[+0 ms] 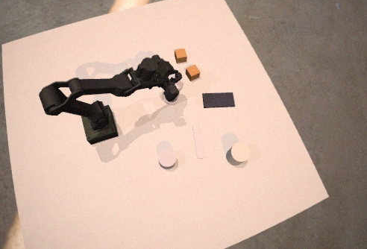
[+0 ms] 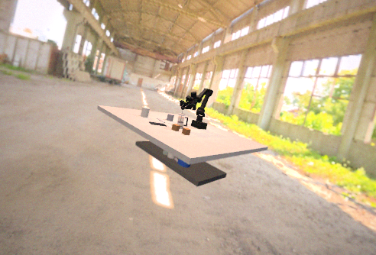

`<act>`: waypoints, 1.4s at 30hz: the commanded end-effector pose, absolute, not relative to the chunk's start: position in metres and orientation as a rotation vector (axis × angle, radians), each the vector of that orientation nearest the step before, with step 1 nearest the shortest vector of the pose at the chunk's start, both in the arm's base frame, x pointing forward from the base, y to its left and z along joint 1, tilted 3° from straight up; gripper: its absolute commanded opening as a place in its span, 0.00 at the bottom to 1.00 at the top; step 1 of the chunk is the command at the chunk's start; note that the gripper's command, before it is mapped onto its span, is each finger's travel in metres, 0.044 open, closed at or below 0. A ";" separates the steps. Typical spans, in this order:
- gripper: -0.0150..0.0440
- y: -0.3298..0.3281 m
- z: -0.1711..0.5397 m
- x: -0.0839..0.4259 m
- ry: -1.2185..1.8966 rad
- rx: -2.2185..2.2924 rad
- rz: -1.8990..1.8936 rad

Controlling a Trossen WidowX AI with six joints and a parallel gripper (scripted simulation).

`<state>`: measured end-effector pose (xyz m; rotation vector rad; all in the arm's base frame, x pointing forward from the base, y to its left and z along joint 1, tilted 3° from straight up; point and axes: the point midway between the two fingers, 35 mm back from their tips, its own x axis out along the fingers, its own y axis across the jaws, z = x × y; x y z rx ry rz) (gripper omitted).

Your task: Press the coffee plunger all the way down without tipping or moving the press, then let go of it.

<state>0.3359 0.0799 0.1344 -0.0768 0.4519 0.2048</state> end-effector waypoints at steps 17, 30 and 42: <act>0.44 0.080 0.105 0.341 0.526 -0.095 0.207; 0.44 0.080 0.107 0.344 0.525 -0.095 0.207; 0.44 0.081 0.107 0.346 0.525 -0.095 0.207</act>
